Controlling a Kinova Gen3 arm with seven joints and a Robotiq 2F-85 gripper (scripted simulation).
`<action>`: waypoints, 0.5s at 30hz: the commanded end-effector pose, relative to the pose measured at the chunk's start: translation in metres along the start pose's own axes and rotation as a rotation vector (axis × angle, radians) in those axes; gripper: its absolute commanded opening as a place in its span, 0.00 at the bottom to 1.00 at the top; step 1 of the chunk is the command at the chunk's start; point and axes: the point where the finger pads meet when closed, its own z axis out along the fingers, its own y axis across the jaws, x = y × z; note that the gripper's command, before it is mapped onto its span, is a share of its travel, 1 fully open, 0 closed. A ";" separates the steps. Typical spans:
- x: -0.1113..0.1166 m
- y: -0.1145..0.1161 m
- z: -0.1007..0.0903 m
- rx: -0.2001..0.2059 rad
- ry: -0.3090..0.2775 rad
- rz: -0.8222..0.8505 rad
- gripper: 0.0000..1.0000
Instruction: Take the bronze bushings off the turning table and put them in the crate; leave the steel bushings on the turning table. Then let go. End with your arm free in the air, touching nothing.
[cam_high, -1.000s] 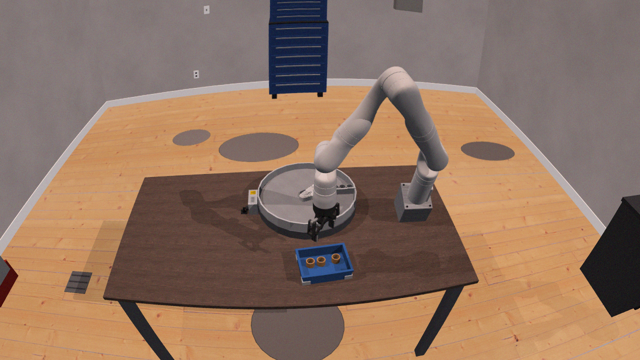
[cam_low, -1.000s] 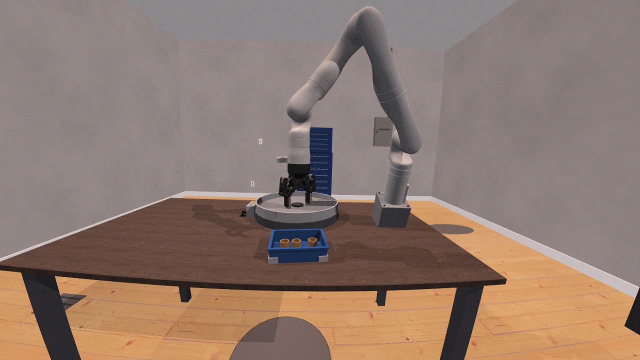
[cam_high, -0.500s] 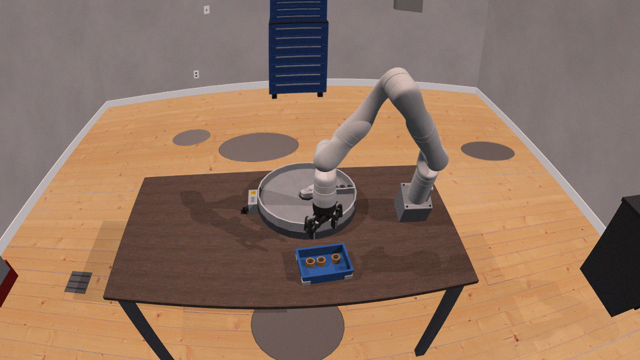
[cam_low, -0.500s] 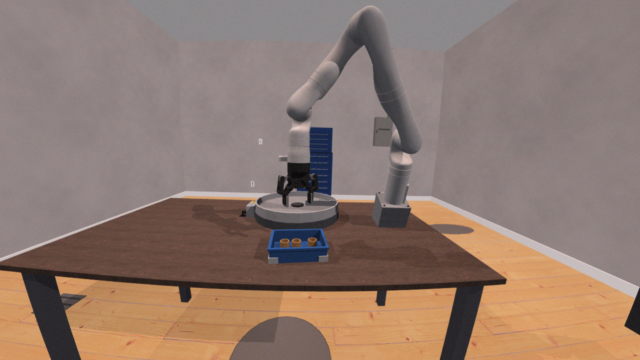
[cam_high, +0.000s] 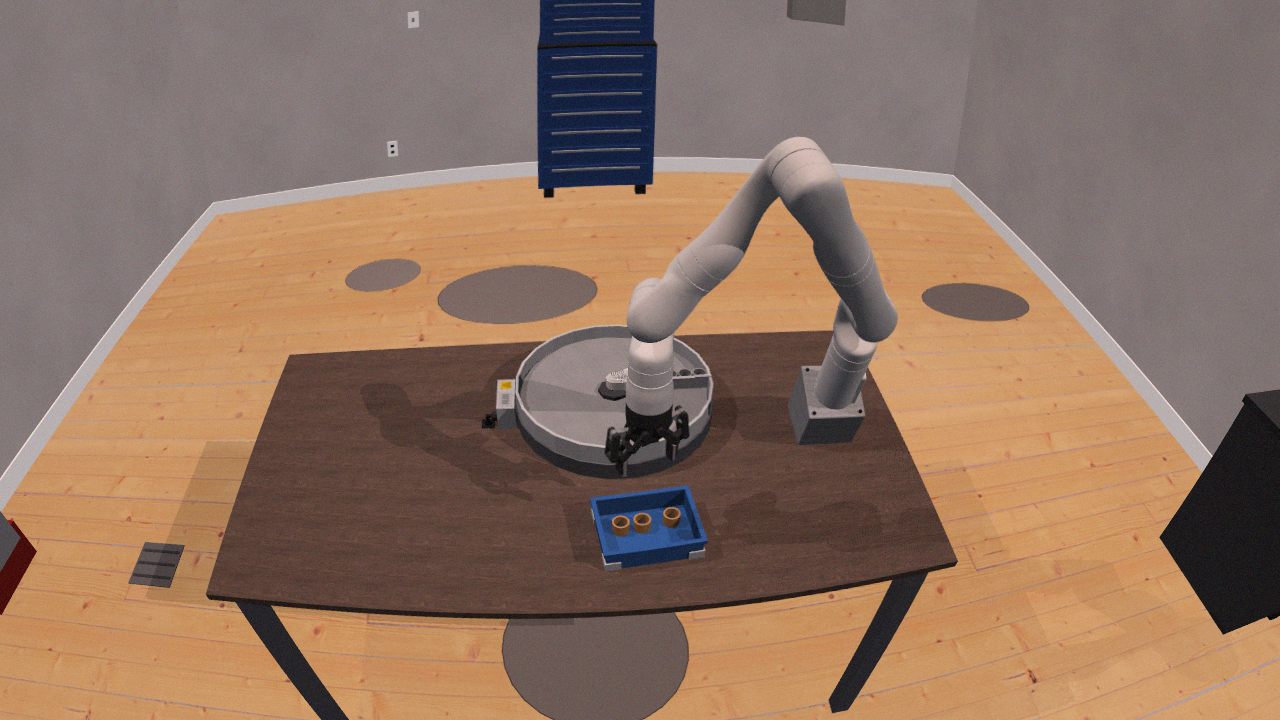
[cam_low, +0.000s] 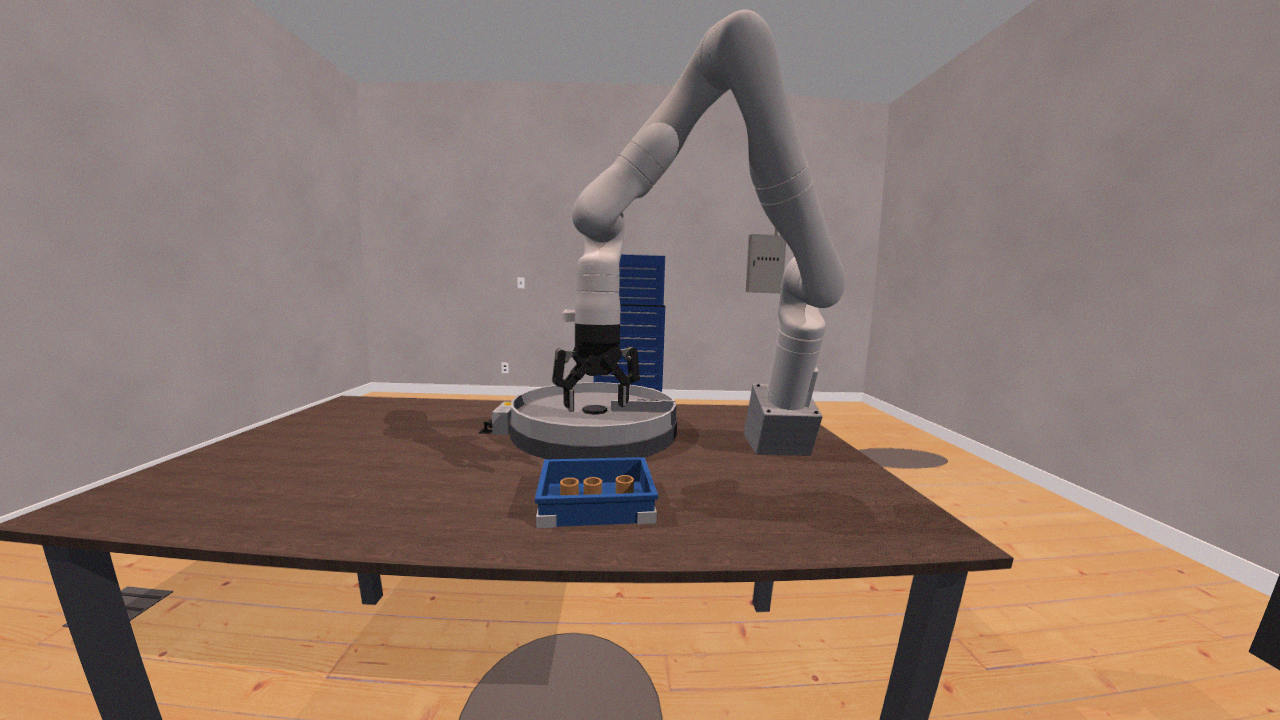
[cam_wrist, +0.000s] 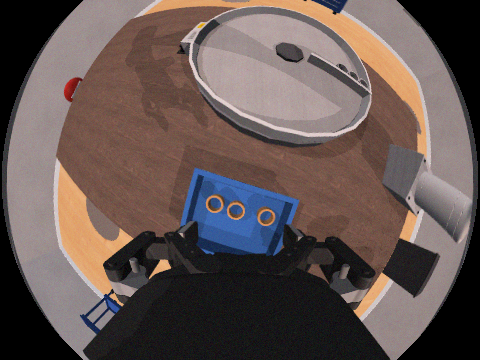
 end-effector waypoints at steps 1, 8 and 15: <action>-0.004 -0.001 -0.001 0.000 0.001 0.040 1.00; -0.004 -0.001 -0.001 0.000 0.001 0.040 1.00; -0.004 -0.001 -0.002 0.001 0.001 0.183 1.00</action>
